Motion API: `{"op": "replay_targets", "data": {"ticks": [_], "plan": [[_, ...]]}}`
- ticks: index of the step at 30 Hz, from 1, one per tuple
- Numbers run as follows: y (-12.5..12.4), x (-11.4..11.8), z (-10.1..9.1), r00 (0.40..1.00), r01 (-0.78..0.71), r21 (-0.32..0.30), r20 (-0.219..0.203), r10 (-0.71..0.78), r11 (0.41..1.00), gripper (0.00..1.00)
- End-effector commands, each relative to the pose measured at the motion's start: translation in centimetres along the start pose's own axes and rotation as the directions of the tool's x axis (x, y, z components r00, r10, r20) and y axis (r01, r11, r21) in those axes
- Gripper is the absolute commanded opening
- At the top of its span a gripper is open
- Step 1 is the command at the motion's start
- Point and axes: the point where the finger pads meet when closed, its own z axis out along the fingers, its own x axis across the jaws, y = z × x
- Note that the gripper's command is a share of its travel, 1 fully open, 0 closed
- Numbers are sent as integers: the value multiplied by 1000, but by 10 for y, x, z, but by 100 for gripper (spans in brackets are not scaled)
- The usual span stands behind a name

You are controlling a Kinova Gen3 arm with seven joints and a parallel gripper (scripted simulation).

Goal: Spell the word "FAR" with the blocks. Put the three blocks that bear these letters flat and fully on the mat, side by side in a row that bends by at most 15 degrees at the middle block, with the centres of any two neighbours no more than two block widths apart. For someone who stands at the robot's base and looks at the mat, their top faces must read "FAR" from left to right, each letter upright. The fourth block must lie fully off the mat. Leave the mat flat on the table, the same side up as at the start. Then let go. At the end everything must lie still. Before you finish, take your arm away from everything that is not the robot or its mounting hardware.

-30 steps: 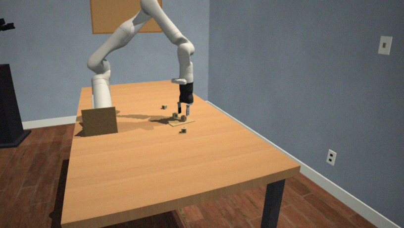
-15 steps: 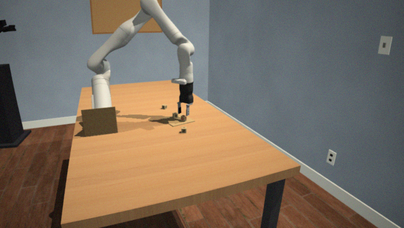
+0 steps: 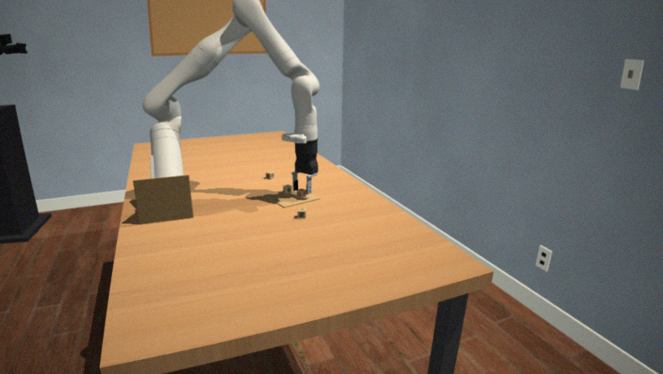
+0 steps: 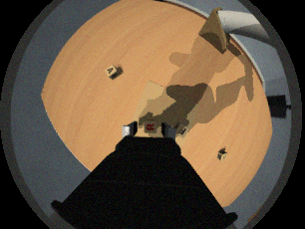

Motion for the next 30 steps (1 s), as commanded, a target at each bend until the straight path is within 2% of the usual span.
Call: {"op": "replay_targets", "data": {"ticks": [1,10,30], "plan": [[0,2,10,1000,1,-1,-5,-1,1000,100],[-1,1,18,1000,0,0,-4,0,1000,100],[0,2,17,1000,2,1,-4,-2,1000,100]]}}
